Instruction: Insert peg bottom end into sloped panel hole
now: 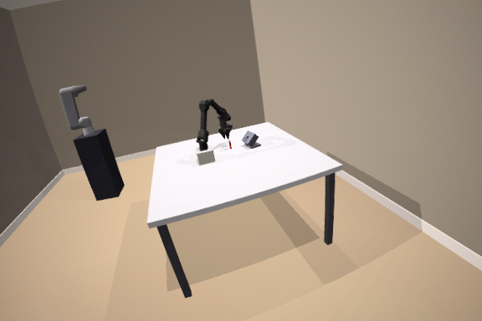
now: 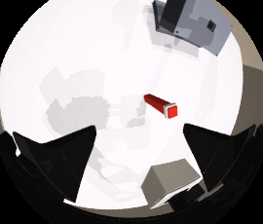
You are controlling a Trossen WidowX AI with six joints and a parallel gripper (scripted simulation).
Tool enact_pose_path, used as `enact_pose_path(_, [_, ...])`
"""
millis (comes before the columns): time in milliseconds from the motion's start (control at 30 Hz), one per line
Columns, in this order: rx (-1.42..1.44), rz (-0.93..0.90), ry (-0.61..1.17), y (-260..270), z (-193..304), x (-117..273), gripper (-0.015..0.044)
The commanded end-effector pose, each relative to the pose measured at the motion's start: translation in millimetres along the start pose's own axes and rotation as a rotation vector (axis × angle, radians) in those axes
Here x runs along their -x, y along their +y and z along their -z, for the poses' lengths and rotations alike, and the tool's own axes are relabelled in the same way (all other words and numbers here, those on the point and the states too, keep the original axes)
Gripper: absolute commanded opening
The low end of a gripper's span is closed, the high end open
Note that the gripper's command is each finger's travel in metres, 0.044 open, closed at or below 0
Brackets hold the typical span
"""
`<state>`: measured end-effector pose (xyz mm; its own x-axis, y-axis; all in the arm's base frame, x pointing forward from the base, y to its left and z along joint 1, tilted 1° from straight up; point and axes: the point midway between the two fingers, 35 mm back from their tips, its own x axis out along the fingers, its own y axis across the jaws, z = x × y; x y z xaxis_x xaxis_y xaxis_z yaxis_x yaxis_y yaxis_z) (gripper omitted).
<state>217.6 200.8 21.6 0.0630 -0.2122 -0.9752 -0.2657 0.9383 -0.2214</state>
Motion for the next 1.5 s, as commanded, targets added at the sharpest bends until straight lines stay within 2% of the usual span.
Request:
enact_pose_path(0, [0.040,-0.046,0.003,-10,-1,1,0.0440])
enact_pose_path(600, [0.206,-0.210,-0.057,-50,-10,4,0.0440])
enact_pose_path(1467, [0.208,-0.212,-0.058,-42,-13,-28,0.0440])
